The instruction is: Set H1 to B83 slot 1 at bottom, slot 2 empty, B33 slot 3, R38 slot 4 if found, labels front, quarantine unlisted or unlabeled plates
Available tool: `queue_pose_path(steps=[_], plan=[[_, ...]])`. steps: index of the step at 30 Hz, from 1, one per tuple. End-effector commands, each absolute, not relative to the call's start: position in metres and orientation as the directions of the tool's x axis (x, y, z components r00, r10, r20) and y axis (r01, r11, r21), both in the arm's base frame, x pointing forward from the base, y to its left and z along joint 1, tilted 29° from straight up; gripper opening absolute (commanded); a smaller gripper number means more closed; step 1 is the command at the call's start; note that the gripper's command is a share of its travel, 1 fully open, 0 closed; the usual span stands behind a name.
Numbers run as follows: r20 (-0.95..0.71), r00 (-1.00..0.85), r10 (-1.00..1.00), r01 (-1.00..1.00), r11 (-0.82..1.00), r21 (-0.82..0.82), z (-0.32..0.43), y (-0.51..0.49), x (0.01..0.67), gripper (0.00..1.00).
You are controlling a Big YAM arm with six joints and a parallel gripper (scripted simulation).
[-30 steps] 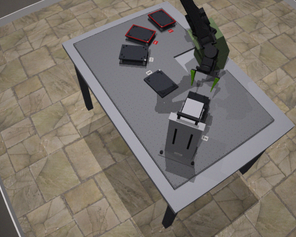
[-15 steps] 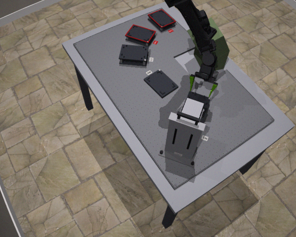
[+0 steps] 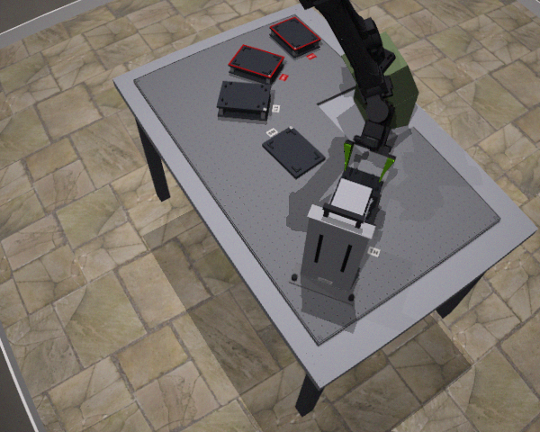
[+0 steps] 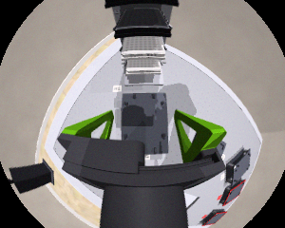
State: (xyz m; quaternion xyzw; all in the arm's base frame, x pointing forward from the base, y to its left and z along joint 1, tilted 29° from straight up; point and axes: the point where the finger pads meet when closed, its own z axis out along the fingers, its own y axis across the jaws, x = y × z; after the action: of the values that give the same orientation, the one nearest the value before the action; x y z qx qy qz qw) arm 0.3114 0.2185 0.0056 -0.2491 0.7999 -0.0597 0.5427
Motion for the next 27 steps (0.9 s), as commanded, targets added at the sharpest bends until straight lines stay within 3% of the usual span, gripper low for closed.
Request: queue_pose_path(steps=[1, 27], plan=[[-0.837, -0.28, -0.471, -0.329, 0.866, -0.377, 0.01, 0.221, 0.32, 1.0], [-0.84, -0.276, -0.467, -0.327, 0.867, -0.375, 0.022, 0.235, 0.346, 1.0]])
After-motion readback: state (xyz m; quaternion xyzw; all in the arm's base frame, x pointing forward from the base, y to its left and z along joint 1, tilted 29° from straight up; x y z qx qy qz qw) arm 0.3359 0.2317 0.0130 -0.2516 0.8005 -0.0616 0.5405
